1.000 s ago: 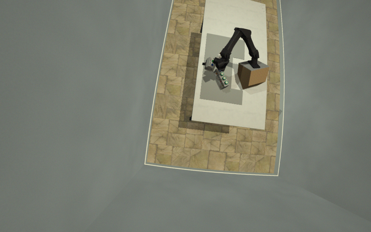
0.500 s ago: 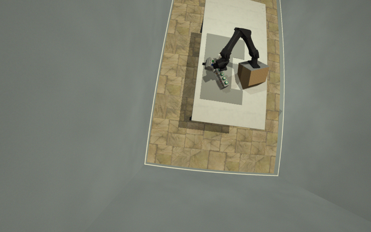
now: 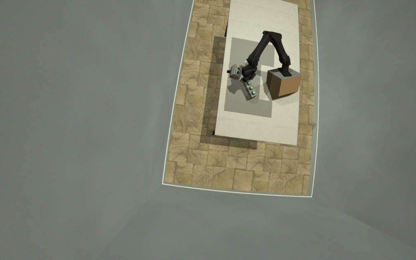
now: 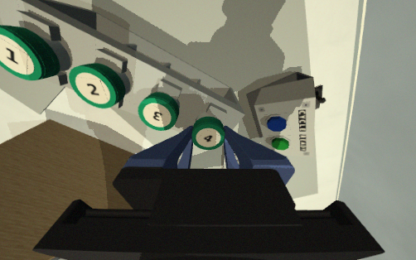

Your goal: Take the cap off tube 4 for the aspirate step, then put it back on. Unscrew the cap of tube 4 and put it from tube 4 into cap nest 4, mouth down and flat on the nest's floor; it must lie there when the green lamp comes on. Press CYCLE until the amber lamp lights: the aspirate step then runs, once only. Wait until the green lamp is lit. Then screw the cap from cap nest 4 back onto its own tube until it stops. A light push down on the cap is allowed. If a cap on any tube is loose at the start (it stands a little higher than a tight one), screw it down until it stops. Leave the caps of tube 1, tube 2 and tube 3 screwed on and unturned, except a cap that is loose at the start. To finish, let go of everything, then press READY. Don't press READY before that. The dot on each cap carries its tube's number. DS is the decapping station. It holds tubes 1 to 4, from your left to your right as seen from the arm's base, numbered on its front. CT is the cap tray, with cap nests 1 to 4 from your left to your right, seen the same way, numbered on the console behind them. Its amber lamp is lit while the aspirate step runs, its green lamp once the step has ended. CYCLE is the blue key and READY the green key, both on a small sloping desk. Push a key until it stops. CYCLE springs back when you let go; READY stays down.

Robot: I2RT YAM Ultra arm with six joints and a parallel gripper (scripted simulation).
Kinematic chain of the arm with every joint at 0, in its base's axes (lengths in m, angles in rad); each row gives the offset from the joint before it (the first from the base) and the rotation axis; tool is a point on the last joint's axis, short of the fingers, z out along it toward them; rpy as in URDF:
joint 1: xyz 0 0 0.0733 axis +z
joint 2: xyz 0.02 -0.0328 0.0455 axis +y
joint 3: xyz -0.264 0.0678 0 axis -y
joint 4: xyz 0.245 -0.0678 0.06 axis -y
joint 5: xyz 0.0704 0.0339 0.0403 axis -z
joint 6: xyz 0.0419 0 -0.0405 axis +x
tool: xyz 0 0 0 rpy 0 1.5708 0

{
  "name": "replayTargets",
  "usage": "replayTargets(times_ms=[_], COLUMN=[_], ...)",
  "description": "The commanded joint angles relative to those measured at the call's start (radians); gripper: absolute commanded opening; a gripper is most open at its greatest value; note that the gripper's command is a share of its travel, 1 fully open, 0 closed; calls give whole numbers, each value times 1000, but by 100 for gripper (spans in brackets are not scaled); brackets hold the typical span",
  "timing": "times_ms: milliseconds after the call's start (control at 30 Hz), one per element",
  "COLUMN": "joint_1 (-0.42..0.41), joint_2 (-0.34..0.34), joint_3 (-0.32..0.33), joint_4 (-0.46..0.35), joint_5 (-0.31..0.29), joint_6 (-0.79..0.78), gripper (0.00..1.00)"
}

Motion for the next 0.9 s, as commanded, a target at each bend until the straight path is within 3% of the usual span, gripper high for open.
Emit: replayTargets(times_ms=[0,67,133,633,867], joint_1=[28,28,28,29,29], joint_2=[-15,-15,-15,-16,-17], joint_3=[34,34,34,35,35], joint_4=[-7,-8,-8,-1,-1], joint_5=[-8,-9,-9,-8,-8], joint_6=[-268,-368,-368,-1118,-1141], gripper=[0,0,0,0,0])
